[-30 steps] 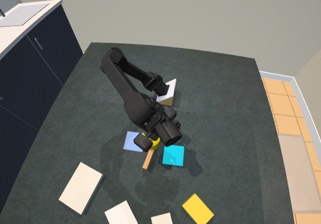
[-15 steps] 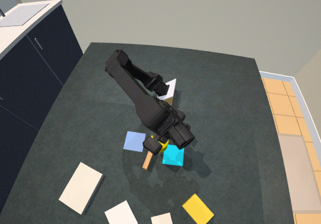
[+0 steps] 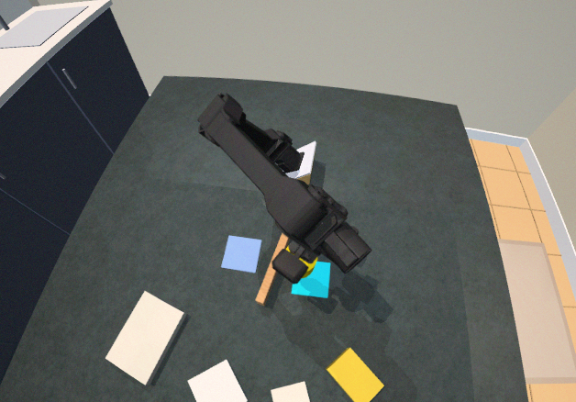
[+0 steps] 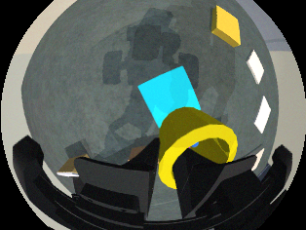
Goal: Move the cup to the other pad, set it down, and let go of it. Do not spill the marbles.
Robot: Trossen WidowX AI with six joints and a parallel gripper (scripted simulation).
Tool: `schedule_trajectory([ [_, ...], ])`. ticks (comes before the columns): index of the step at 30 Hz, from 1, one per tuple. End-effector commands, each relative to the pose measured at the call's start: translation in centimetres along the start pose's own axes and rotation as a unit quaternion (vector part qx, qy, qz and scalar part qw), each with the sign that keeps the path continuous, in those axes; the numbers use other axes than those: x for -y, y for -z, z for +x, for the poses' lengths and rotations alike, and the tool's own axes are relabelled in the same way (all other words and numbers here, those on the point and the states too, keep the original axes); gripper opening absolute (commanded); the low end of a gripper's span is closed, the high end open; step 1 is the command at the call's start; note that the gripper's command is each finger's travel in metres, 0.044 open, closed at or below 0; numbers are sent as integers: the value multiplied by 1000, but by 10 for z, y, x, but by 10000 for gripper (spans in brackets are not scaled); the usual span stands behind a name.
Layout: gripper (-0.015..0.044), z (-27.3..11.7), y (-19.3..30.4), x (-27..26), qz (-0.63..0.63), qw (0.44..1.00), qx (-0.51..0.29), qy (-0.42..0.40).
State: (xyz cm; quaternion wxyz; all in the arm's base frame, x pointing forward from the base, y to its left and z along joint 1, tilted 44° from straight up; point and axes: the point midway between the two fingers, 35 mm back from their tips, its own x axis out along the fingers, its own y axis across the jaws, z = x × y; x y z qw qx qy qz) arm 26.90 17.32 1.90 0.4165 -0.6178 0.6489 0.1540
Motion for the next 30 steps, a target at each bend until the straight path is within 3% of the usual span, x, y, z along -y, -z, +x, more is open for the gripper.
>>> schedule_trajectory([
  [1,0,-2,-10,-3,3,1000,3,0],
  [30,0,14,-32,-10,3,1000,3,0],
])
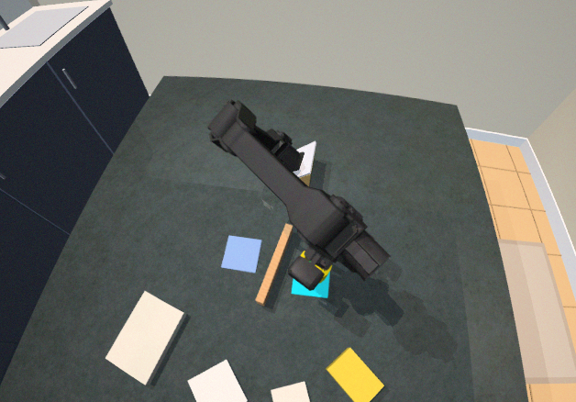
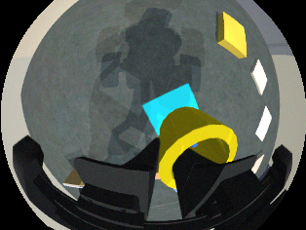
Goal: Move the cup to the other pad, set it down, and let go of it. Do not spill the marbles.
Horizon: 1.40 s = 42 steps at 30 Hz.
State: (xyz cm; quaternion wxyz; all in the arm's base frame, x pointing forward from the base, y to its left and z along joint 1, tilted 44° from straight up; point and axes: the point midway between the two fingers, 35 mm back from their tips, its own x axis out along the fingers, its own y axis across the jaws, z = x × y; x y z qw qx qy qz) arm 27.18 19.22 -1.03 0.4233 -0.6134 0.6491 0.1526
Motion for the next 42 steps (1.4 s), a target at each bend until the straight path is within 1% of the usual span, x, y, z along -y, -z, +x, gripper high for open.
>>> schedule_trajectory([
  [1,0,6,0,0,-3,1000,-1,1],
  [42,0,56,0,-1,-3,1000,-2,2],
])
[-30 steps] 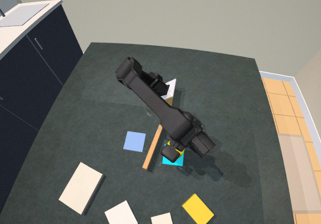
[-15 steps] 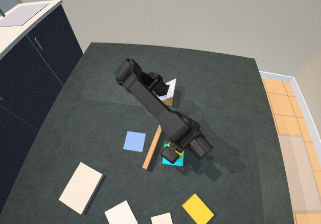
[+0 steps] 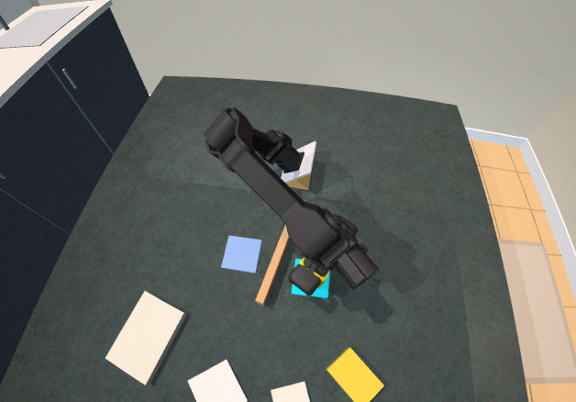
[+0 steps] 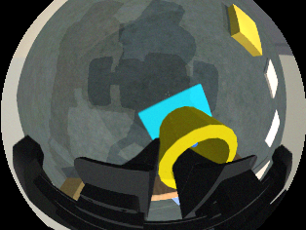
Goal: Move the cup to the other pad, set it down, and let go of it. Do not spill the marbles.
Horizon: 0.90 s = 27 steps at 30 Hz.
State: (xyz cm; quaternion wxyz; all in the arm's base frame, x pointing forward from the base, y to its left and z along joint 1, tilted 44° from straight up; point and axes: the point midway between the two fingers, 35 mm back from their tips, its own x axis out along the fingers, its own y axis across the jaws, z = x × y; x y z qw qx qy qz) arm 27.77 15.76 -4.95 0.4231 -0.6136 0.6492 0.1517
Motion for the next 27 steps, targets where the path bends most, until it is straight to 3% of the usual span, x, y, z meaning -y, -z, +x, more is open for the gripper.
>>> schedule_trajectory([
  [1,0,0,0,0,0,1000,0,0],
  [12,0,0,0,0,0,1000,0,0],
  [18,147,0,0,0,0,1000,0,0],
  [27,147,-1,0,0,0,1000,0,0],
])
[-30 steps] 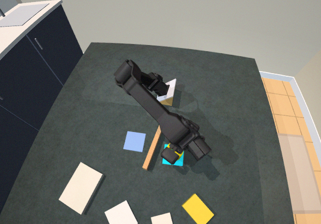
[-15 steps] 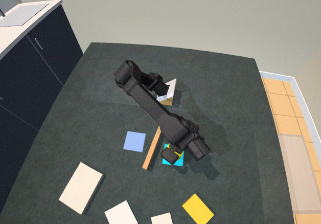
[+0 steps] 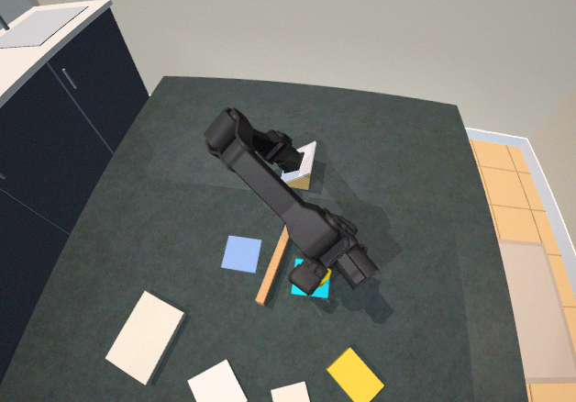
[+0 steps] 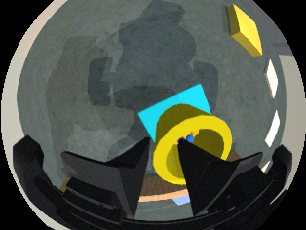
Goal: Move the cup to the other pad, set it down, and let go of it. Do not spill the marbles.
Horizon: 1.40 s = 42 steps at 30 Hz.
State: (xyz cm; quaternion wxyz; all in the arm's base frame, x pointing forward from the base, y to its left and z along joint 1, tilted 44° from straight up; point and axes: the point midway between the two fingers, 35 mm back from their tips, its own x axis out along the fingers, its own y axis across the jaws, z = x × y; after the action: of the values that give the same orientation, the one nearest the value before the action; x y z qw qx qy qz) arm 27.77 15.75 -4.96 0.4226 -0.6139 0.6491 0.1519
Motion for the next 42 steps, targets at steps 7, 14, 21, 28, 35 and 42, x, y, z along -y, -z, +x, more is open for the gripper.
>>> schedule_trajectory([
  [7,147,-9,-1,0,0,1000,0,0],
  [14,147,-19,-1,0,-1,1000,0,0],
  [21,147,-27,-1,0,-2,1000,0,0],
  [28,147,-36,-1,0,-2,1000,0,1],
  [35,147,-46,0,0,-3,1000,0,1],
  [42,225,-44,1,0,-6,1000,-2,2],
])
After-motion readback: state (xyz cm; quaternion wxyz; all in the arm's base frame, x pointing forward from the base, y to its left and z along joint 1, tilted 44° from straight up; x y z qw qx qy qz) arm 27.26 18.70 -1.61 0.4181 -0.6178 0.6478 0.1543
